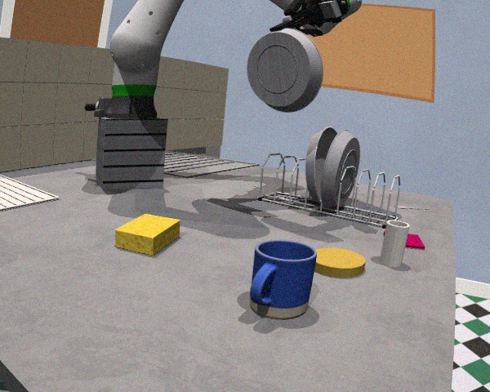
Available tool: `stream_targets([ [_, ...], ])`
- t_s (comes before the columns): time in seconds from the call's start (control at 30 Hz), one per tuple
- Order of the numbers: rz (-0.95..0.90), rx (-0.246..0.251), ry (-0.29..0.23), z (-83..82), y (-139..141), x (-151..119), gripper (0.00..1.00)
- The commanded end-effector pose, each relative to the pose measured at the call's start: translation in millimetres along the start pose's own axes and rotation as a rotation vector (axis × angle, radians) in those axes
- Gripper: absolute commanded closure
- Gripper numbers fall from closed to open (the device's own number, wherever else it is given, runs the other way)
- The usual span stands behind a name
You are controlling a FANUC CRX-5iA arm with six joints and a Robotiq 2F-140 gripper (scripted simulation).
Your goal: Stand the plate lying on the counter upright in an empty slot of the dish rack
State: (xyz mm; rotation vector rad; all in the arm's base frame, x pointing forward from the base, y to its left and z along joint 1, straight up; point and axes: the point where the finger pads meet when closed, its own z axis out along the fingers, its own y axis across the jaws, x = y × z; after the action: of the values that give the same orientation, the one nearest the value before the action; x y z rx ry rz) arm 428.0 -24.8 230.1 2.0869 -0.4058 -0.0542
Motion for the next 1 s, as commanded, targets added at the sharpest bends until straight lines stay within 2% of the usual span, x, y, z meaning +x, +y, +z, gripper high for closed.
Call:
stream_targets([
  [0.0, -0.123, -0.049, 0.148, -17.7, -7.9, -8.4, 0.90],
  [0.07, -0.168, -0.068, 0.200, -24.0, -11.0, -11.3, 0.90],
  [0.13, -0.168, -0.068, 0.200, -24.0, -11.0, -11.3, 0.90],
  [0.63, -0.513, -0.214, 0.589, -72.4, -34.5, -34.1, 0.90],
  [0.7, -0.513, -0.214, 0.589, -72.4, -34.5, -34.1, 0.90],
  [0.97, -0.698, -0.292, 0.799, -98.4, -47.2, -46.4, 0.90],
])
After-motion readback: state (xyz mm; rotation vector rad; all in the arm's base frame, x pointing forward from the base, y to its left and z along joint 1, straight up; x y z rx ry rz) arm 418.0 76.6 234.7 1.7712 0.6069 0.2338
